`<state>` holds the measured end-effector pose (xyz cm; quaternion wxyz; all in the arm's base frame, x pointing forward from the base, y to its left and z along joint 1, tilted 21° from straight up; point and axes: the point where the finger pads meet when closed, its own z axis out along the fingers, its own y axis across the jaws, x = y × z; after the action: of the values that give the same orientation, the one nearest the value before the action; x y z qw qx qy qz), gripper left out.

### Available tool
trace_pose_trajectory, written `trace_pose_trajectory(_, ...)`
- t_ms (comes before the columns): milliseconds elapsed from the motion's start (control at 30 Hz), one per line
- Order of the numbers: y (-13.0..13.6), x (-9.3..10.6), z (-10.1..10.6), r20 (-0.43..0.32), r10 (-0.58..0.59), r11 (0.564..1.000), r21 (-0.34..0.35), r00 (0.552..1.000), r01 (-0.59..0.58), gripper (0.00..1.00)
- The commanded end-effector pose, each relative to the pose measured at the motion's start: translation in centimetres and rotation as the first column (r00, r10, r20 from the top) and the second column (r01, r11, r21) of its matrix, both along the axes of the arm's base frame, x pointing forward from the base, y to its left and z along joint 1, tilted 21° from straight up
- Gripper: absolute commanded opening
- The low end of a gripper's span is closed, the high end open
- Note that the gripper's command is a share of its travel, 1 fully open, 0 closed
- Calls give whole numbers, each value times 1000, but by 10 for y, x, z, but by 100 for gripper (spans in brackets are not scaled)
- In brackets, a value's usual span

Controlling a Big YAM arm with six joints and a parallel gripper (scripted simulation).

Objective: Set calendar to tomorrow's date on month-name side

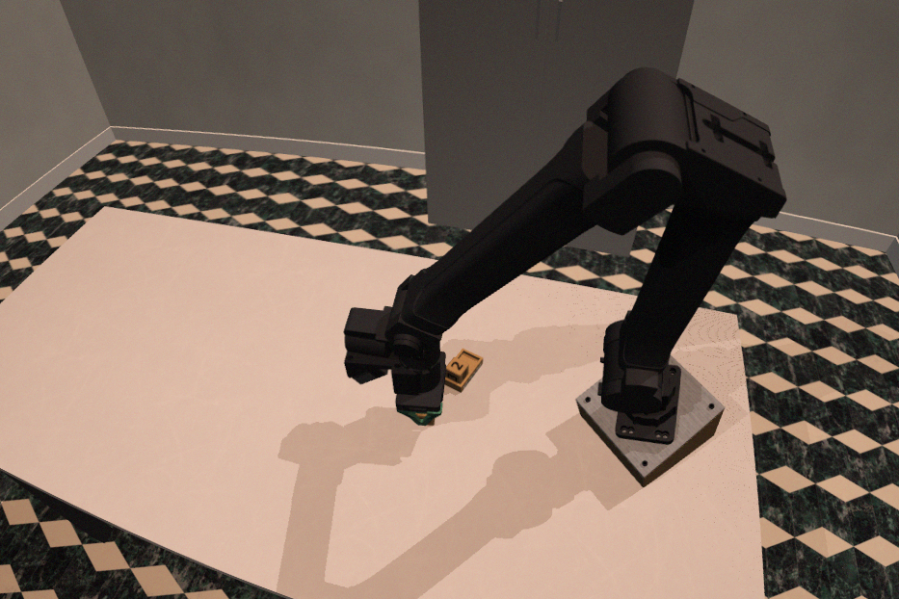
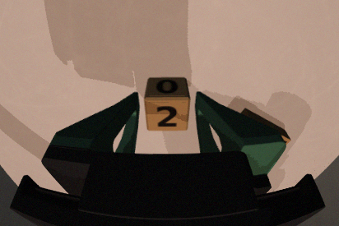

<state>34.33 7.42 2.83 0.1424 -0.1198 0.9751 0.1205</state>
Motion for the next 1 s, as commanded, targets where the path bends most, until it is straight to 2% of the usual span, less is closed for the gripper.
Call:
trace_pose_trajectory(0,5,-4,-7,-24,5,1000,-2,1000,-5,45)
trace_pose_trajectory(733,5,-4,-7,-24,5,1000,-2,1000,-5,45)
trace_pose_trajectory(767,5,-4,-7,-24,5,1000,-2,1000,-5,26)
trace_pose_trajectory(967,5,-4,-7,-24,5,1000,-2,1000,-5,26)
